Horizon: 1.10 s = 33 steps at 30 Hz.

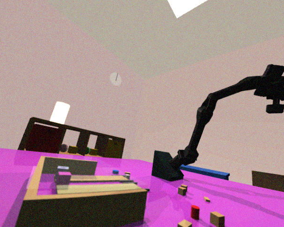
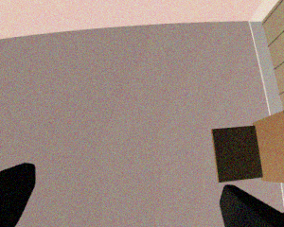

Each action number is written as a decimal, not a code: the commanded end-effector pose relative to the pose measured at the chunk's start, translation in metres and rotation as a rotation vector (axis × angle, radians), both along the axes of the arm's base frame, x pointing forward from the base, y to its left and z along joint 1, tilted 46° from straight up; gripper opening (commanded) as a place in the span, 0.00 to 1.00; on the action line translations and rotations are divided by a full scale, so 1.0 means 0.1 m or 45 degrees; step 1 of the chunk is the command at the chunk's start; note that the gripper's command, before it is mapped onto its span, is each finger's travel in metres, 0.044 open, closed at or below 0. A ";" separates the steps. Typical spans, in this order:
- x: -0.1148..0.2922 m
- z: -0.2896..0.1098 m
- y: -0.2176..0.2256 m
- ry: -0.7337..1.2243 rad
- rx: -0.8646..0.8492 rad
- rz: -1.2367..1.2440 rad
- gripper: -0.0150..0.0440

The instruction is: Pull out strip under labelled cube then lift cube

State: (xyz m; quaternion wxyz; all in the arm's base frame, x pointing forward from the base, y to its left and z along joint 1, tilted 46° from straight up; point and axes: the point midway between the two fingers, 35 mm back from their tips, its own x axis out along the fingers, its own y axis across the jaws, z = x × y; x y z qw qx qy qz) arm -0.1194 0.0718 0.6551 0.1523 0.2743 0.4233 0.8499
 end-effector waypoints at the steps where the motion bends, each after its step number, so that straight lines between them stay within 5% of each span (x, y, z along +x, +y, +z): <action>1: 0.00 0.00 0.01 -0.002 0.000 -0.005 0.93; 15: 0.42 -0.61 1.46 -0.223 -0.100 -0.668 0.93; 25: 1.57 -1.26 2.18 -0.404 -0.235 -1.154 0.93; 33: 2.78 -1.90 2.20 -0.524 -0.395 -1.498 0.93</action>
